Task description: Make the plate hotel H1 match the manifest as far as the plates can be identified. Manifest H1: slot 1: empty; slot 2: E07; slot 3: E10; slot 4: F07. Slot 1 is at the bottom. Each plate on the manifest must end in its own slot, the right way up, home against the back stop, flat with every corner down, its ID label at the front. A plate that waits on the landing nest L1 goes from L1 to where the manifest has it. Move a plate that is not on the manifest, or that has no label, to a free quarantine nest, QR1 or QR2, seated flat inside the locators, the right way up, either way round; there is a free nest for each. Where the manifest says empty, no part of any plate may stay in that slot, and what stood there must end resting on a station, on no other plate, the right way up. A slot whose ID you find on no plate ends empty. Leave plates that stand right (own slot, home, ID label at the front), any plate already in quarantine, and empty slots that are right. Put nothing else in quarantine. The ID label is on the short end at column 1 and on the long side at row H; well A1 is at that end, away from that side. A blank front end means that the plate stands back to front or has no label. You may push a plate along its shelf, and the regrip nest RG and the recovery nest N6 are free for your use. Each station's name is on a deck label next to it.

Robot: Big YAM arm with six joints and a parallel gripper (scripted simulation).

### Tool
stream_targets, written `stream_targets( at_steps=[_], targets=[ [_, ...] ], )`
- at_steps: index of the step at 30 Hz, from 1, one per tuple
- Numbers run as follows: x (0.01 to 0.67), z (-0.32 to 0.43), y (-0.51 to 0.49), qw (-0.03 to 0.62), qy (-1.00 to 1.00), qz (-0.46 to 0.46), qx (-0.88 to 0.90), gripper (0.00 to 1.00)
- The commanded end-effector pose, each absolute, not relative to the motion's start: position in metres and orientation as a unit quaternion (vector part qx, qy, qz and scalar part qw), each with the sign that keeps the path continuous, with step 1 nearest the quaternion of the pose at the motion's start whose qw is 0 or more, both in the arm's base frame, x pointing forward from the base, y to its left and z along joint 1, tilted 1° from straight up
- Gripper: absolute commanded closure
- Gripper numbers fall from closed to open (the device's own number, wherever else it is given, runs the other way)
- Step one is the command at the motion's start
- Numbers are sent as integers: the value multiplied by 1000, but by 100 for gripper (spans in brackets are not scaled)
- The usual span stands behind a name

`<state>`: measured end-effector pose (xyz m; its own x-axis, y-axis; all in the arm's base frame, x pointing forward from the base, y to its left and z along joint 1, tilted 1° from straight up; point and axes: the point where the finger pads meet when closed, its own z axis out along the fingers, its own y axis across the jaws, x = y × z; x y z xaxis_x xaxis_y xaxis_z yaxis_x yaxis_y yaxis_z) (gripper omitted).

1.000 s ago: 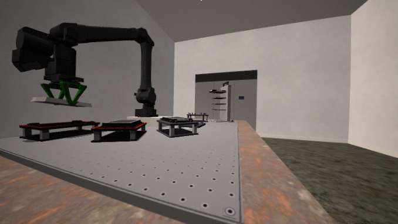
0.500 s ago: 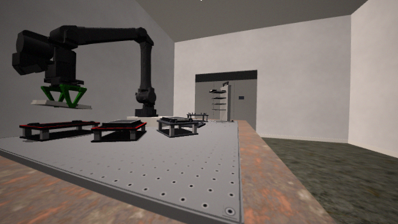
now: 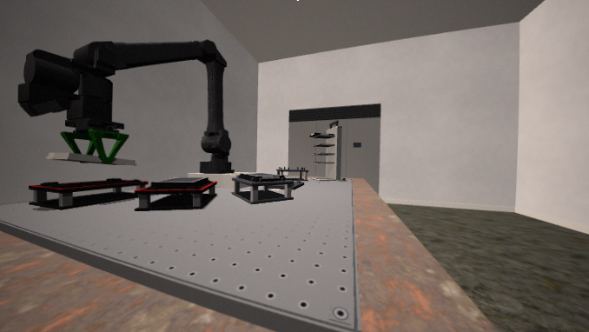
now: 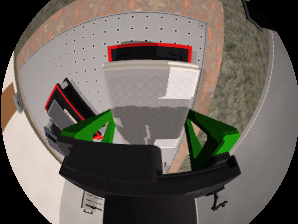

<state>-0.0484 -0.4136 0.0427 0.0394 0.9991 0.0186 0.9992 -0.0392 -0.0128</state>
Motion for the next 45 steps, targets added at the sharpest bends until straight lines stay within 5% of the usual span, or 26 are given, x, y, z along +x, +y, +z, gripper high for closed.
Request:
stream_targets(
  at_steps=[1, 45],
  targets=[
    [-56, 41, -423, 5, -692, 6, -722, 14],
    [-56, 11, -417, 8, -692, 2, -722, 14]
  ],
)
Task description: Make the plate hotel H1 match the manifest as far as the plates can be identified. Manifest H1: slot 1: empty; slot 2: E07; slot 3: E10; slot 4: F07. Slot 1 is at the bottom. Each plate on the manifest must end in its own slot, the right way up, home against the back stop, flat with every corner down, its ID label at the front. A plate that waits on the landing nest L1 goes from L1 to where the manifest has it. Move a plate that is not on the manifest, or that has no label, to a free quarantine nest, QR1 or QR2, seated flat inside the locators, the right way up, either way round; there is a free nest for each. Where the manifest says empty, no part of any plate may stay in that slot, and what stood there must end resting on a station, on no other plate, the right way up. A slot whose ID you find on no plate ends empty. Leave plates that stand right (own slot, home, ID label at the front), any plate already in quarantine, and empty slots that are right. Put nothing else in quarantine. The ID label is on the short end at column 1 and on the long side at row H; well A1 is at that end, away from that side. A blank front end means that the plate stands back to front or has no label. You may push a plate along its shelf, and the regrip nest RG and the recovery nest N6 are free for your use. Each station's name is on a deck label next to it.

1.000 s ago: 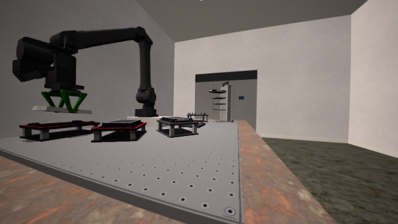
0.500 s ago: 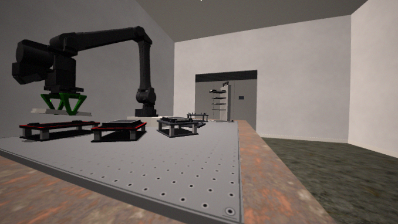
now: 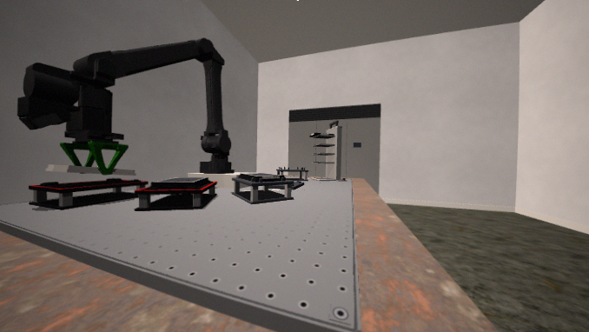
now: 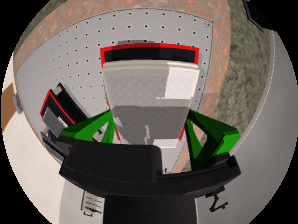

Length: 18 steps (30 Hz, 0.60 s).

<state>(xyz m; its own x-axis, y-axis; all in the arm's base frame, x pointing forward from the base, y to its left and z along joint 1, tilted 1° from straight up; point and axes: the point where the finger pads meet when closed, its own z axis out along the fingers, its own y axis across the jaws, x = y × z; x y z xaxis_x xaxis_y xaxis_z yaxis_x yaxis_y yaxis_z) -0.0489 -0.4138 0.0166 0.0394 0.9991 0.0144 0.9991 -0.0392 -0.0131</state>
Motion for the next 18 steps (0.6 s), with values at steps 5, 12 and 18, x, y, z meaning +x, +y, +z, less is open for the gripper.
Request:
stream_targets(
  at_steps=[5, 12, 18],
  targets=[
    [-58, 17, -430, -1, -692, 12, -722, 14],
    [-56, 4, -416, 8, -692, 2, -722, 14],
    [-56, 0, -416, 8, -692, 2, -722, 14]
  ],
)
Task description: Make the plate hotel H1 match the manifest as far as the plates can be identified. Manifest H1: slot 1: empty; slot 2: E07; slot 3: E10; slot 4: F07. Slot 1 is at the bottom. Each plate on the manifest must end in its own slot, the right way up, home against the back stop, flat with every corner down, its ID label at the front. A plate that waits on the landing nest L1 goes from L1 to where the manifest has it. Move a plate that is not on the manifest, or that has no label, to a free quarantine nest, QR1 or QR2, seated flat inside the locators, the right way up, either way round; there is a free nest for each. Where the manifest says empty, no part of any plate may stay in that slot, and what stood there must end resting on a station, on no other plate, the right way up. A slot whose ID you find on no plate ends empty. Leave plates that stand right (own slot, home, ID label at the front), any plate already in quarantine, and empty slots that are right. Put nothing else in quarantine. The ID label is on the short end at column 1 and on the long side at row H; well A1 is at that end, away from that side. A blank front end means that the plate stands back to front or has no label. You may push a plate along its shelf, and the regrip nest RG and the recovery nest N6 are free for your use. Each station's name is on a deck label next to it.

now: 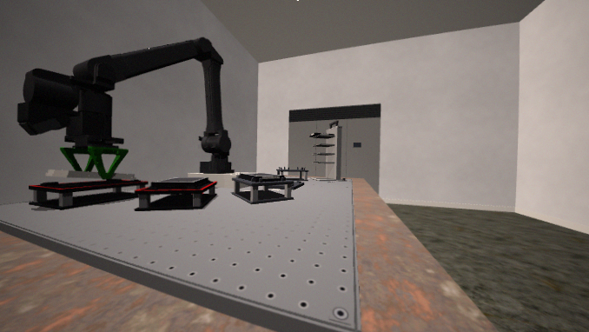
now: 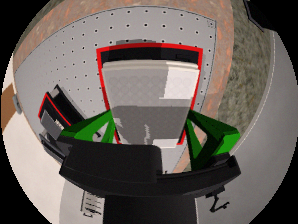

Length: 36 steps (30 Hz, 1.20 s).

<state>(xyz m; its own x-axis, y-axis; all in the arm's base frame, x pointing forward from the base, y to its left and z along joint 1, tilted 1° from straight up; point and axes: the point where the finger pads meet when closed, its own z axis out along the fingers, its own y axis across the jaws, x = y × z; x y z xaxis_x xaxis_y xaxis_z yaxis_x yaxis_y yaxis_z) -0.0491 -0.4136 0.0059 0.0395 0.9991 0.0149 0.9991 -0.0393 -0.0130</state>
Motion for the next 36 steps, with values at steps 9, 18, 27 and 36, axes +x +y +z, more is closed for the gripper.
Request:
stream_targets(
  at_steps=[9, 18, 27, 36],
  targets=[
    [-56, -5, -416, 8, -692, 1, -722, 14],
    [-53, 9, -428, -2, -692, 14, -721, 14],
    [-53, 9, -428, -2, -692, 14, -721, 0],
    [-57, 6, -422, 7, -692, 3, -722, 0]
  ],
)
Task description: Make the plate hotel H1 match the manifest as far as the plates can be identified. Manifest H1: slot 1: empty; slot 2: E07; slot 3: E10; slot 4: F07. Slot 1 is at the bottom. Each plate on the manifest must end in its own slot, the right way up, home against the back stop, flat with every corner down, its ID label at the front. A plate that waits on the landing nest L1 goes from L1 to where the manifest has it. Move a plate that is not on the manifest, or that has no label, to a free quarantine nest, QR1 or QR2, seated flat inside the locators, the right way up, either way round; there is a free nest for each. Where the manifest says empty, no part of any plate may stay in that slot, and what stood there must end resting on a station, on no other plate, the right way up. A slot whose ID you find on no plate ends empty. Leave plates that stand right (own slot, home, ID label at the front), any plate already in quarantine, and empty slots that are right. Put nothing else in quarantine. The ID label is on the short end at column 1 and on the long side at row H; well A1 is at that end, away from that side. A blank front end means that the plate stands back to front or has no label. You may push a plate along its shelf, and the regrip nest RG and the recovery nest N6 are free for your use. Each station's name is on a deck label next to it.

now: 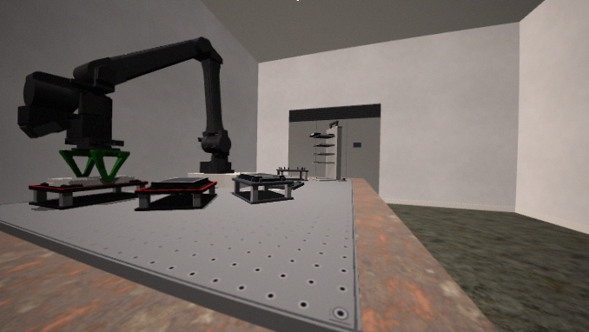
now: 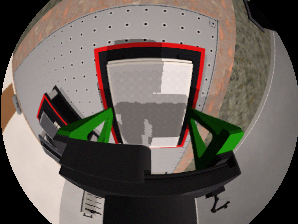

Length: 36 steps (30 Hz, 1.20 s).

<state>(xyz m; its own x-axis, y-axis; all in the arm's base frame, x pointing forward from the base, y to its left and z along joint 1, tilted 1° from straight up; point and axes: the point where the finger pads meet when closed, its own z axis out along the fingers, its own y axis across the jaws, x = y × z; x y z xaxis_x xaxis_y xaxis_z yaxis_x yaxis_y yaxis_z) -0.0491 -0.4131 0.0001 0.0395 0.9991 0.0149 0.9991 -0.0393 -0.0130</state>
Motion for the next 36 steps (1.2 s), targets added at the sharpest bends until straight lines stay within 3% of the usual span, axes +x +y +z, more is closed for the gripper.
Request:
stream_targets(
  at_steps=[1, 16, 36],
  targets=[
    [-57, 6, -422, 7, -692, 3, -722, 0],
    [-57, 81, -438, -13, -690, 27, -723, 0],
    [-45, 119, -437, -10, -693, 23, -721, 0]
  ],
)
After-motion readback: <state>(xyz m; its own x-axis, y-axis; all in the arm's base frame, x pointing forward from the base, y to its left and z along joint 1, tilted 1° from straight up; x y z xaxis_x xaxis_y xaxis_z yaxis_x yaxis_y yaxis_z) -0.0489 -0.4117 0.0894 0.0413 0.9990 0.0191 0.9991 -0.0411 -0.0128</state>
